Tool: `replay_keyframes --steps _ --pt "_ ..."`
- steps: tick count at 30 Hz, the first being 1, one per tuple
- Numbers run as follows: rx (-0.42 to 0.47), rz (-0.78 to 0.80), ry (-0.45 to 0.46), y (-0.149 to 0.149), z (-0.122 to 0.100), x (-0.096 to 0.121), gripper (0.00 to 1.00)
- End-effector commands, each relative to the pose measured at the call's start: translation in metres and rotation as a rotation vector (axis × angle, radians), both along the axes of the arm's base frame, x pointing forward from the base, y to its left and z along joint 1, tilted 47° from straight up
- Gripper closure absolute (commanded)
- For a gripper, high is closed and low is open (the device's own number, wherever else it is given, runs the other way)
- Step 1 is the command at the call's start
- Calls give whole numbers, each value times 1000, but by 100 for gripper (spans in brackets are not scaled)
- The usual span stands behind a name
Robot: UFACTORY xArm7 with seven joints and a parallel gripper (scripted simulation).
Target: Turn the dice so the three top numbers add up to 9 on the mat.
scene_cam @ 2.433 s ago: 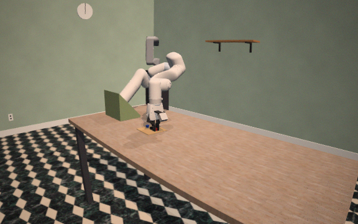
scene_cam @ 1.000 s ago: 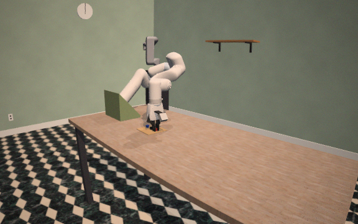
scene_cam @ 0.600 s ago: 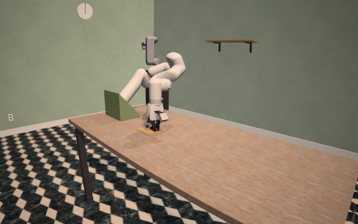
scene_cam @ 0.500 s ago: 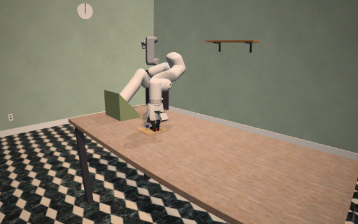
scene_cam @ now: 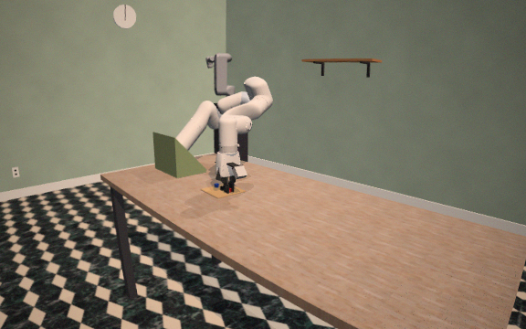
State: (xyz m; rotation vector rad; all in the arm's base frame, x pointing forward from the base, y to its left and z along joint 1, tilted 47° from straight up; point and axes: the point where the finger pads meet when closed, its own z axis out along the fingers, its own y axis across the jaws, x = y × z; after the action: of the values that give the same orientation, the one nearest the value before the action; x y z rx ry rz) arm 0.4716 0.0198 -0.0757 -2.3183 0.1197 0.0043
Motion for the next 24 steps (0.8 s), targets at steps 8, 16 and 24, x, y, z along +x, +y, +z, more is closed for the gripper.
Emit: replay_keyframes --steps 8,16,24 --pt "-3 -3 -3 -1 0 1 89" --pt "-3 -3 -3 0 -1 1 89" --pt "-3 -3 -3 0 -1 1 89"
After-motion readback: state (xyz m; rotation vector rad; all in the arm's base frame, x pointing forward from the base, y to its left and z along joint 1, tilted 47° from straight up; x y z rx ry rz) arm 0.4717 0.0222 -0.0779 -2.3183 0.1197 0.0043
